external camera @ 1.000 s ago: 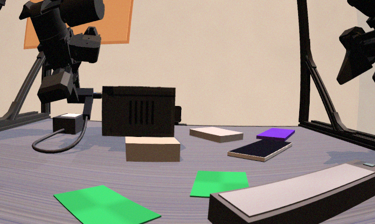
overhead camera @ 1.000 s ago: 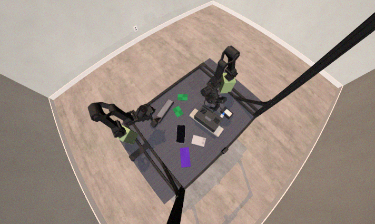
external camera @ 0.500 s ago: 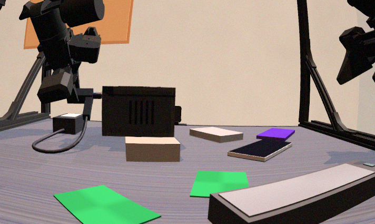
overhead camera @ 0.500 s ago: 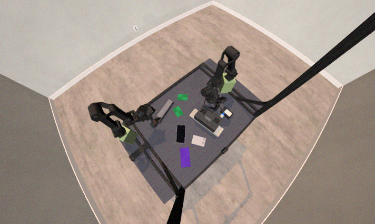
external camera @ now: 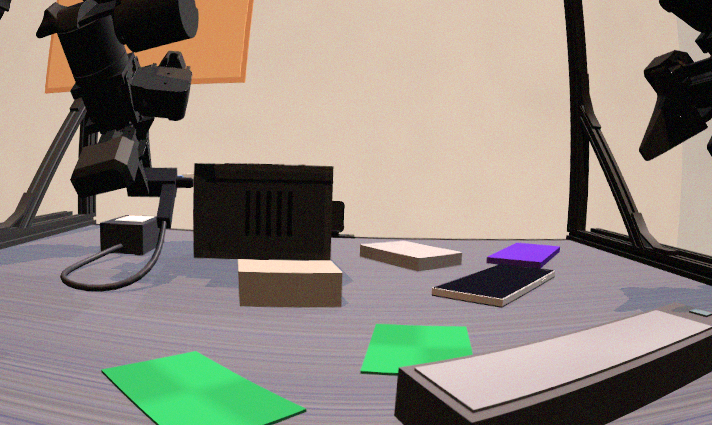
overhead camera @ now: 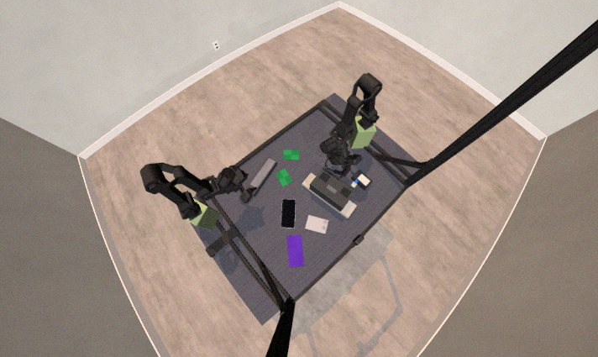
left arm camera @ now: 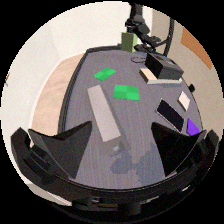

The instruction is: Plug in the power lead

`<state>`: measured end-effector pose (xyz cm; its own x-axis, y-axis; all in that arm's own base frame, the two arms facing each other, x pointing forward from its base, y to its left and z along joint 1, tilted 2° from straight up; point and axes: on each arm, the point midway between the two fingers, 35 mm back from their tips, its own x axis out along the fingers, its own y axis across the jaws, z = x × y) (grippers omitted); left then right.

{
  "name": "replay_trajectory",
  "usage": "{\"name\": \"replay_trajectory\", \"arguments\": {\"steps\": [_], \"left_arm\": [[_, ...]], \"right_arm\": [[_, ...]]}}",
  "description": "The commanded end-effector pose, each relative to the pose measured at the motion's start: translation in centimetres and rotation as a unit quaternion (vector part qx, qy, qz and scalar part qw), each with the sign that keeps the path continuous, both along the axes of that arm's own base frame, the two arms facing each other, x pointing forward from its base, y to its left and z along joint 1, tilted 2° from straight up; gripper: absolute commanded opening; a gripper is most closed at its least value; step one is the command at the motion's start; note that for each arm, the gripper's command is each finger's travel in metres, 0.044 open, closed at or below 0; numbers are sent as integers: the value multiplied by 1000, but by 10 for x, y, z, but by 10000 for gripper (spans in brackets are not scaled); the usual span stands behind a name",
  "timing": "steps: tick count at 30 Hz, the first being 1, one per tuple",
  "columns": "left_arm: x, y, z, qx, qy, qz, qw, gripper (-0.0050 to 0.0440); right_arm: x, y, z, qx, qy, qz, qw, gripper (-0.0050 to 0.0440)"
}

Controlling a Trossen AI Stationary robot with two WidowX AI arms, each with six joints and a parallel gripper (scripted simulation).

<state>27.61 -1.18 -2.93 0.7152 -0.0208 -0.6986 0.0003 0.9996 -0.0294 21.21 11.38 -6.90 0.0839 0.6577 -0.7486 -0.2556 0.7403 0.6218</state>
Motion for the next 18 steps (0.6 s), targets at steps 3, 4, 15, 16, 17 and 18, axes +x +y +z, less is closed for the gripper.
{"name": "replay_trajectory", "arguments": {"steps": [3, 4, 15, 16, 17, 18], "left_arm": [[0, 0, 0, 2, -1, 0, 1000, 400], [0, 0, 0, 2, -1, 0, 1000, 400], [0, 0, 0, 2, -1, 0, 1000, 400], [0, 0, 0, 2, -1, 0, 1000, 400], [0, 0, 0, 2, -1, 0, 1000, 400], [0, 0, 0, 2, -1, 0, 1000, 400]], "right_arm": [[0, 1, 0, 1, 1, -1, 1000, 0], [0, 1, 0, 1, 1, -1, 1000, 0], [4, 2, 0, 2, 1, -1, 1000, 0], [5, 2, 0, 2, 1, -1, 1000, 0], [5, 2, 0, 2, 1, -1, 1000, 0], [5, 2, 0, 2, 1, -1, 1000, 0]]}}
